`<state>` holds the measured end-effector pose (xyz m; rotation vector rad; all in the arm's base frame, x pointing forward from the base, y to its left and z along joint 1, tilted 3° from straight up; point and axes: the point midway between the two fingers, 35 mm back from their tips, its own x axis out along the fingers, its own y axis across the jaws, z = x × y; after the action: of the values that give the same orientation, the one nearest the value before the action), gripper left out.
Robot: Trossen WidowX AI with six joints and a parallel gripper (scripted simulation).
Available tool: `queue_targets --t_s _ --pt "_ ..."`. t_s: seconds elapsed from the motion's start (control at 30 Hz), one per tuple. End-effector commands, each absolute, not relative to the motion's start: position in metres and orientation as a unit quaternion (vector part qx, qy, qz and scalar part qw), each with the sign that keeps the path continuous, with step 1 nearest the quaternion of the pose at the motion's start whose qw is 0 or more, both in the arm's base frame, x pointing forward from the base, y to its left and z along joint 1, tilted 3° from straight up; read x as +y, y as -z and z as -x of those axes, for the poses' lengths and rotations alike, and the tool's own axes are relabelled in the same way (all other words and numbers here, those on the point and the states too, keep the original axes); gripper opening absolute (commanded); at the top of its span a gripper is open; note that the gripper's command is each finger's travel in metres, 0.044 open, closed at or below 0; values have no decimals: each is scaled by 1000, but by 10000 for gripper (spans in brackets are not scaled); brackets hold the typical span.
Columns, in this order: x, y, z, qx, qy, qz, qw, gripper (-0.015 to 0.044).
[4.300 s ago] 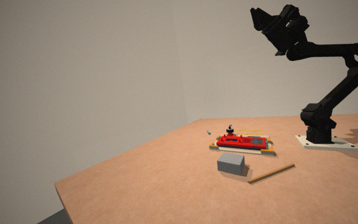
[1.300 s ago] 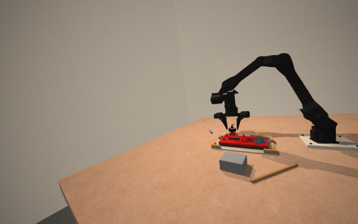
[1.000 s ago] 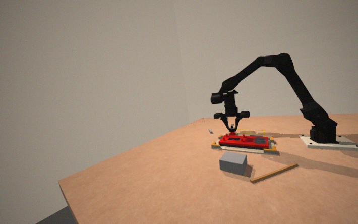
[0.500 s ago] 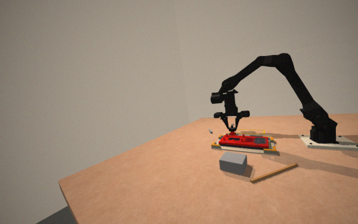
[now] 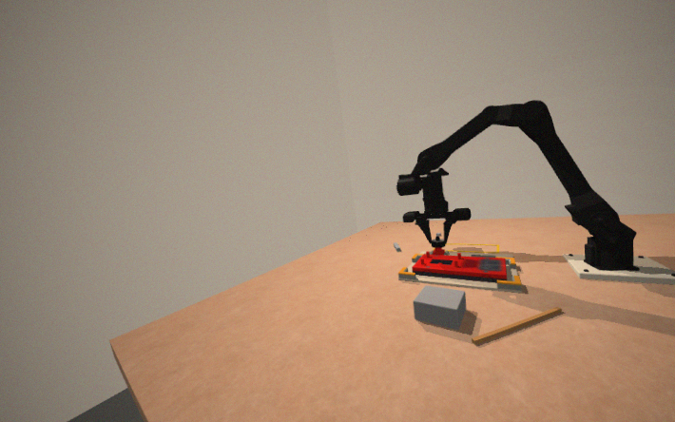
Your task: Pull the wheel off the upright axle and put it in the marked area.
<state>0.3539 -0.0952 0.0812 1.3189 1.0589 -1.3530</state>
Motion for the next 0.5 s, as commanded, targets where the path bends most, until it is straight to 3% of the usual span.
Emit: queue_targets --t_s 0.0,0.47 --pt "-95 -86 -354 431 551 -538 470 0" --pt "-94 -91 -354 431 551 -538 470 0"
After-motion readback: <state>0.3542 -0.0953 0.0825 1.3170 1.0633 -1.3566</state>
